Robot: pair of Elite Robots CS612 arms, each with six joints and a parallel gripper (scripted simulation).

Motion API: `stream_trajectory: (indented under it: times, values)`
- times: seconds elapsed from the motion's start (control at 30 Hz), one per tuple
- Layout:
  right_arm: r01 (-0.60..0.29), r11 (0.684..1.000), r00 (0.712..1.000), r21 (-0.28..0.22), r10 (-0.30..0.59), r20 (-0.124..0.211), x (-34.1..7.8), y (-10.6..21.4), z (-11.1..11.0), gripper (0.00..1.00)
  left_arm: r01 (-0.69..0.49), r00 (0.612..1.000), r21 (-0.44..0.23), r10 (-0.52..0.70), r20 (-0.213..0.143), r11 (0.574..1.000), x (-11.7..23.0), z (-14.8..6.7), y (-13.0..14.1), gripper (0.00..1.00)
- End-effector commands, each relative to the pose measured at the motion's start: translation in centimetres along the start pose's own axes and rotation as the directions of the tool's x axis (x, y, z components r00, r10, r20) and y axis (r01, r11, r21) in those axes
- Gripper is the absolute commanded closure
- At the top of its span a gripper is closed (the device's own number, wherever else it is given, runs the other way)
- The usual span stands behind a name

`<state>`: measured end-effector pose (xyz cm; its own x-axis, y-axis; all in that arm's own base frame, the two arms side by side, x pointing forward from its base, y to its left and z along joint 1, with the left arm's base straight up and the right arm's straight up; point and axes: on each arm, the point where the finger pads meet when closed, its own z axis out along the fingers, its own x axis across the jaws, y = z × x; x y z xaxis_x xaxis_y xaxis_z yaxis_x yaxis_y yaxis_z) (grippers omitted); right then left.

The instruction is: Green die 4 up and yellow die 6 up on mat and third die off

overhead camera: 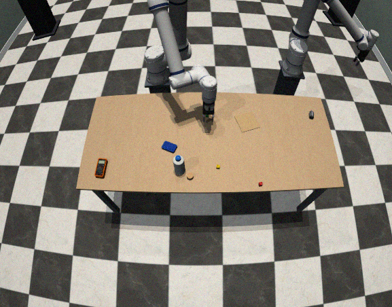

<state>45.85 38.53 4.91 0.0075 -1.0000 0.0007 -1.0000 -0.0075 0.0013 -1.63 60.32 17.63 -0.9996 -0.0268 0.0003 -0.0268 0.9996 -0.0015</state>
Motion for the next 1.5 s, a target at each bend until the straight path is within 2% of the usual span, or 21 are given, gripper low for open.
stream_trajectory:
  times: [0.0, 0.17, 0.23, 0.73, 0.8, 1.23, 1.47]
  values:
    - [0.000, 1.000, 1.000, 0.001, 0.000, 0.001, -0.5, -2.9, 0.0, 0.00, 0.000, 1.000, -0.001, 0.000, 0.000, 1.000, 0.0, -0.1, 0.1, 0.00]
    - [0.000, 1.000, 1.000, 0.001, 0.000, 0.001, -1.1, -6.8, 0.0, 0.00, 0.000, 1.000, -0.001, 0.000, 0.000, 1.000, 0.0, -0.1, 0.1, 0.00]
    - [0.000, 1.000, 1.000, 0.001, 0.000, 0.001, -1.1, -6.8, 0.0, 0.00, 0.000, 1.000, -0.001, 0.000, 0.000, 1.000, 0.0, -0.1, 0.1, 0.00]
    - [0.000, 1.000, 1.000, 0.001, 0.000, 0.001, -3.1, -19.3, -0.1, 0.00, 0.000, 1.000, -0.001, 0.000, 0.000, 1.000, 0.0, -0.1, 0.1, 0.00]
    - [0.000, 1.000, 1.000, 0.001, 0.000, 0.001, -3.1, -19.3, -0.1, 0.00, 0.000, 1.000, -0.001, 0.000, 0.000, 1.000, 0.0, -0.1, 0.1, 0.00]
    - [0.000, 1.000, 1.000, 0.001, 0.000, 0.001, -4.4, -27.8, -0.1, 0.00, 0.000, 1.000, -0.001, 0.000, 0.000, 1.000, 0.0, -0.1, 0.1, 0.00]
    - [0.000, 1.000, 1.000, 0.001, 0.000, 0.001, -4.7, -30.0, -0.1, 0.00, 0.000, 1.000, -0.001, 0.000, 0.000, 1.000, 0.0, -0.1, 0.1, 0.00]
